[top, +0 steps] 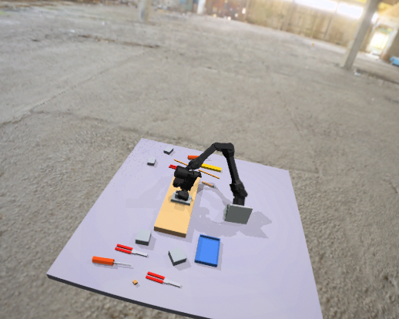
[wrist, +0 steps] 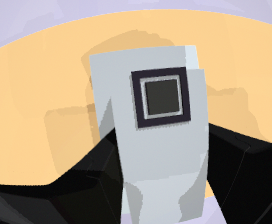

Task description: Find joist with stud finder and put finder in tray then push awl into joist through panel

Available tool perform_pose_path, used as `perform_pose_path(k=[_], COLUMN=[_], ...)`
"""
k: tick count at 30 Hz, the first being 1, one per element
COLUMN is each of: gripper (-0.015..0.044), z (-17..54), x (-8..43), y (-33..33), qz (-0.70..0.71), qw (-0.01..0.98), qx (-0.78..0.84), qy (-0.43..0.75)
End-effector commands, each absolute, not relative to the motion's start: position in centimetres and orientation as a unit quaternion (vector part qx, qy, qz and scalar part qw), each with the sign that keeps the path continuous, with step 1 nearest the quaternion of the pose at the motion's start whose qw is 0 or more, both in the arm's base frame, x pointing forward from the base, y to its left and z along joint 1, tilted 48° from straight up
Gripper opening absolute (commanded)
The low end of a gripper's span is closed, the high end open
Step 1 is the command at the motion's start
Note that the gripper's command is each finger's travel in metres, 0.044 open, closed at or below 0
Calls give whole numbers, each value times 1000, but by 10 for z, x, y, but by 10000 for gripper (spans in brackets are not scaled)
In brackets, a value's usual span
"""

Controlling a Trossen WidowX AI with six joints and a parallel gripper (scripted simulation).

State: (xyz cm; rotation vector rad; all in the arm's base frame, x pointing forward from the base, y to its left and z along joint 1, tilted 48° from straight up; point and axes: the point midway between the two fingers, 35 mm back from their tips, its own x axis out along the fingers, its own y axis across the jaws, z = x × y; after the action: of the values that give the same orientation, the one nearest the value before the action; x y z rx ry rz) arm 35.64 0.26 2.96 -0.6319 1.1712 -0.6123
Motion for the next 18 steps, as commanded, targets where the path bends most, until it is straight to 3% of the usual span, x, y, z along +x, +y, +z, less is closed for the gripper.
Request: perform_pose_path(k=[1,18], gripper=[0,0], z=[37,60], x=[355,352], y=[-5,-26], qz=[-282,-282], qw=[743,742], qx=[-291,-291], qy=[533,533])
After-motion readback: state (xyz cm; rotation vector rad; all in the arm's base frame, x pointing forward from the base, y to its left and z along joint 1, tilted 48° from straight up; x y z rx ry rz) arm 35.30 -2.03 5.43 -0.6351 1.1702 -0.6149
